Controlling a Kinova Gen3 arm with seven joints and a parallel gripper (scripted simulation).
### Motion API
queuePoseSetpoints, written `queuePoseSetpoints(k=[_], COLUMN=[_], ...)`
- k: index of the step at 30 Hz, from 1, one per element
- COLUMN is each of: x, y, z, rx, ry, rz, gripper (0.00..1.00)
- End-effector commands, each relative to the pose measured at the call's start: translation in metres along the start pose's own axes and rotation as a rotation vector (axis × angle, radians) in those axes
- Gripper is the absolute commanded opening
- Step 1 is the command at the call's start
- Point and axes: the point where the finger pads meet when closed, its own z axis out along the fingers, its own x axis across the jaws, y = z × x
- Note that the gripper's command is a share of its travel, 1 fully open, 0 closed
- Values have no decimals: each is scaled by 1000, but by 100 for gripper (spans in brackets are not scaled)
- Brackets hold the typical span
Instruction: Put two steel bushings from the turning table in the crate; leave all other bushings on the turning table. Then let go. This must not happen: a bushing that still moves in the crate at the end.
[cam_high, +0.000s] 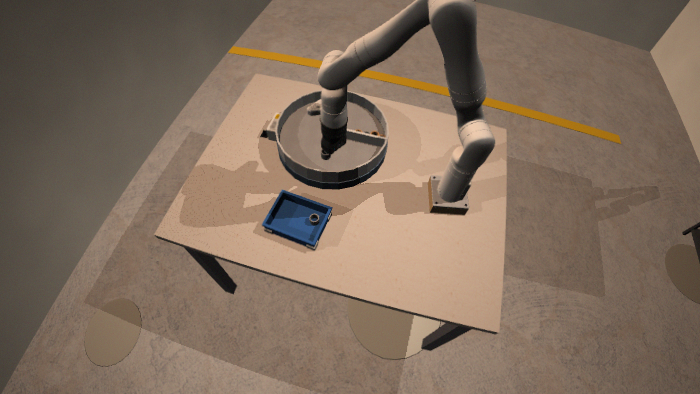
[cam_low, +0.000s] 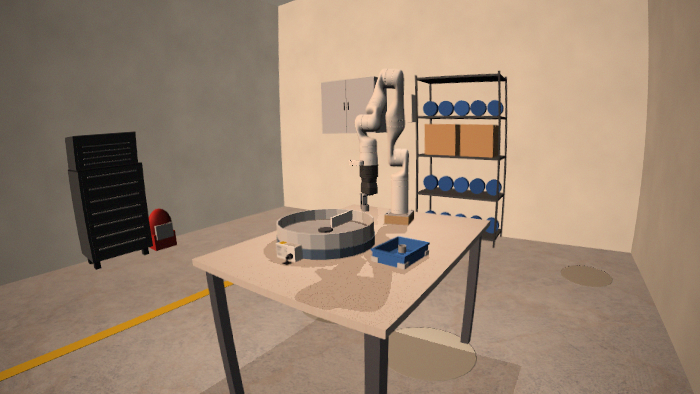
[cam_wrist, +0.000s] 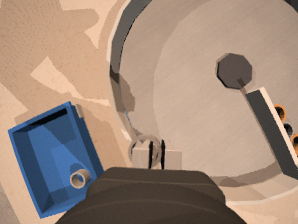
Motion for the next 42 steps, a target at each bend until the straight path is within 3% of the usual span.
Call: queuePoseSetpoints(k=[1,4,9,21,26,38,42], x=[-1,-1,-60,-60,-120,-120,-168], y=[0,0,-1,-1,-1,-1,-2], z=[1,1,0,0,-1,-1,-1], rx=[0,0,0,0,1,1,2], ry=[1,1,0,0,-1,-1,-2], rz=[-1,-1,-1,-1,-1,-1,-1], gripper=[0,0,0,0,0,0,0])
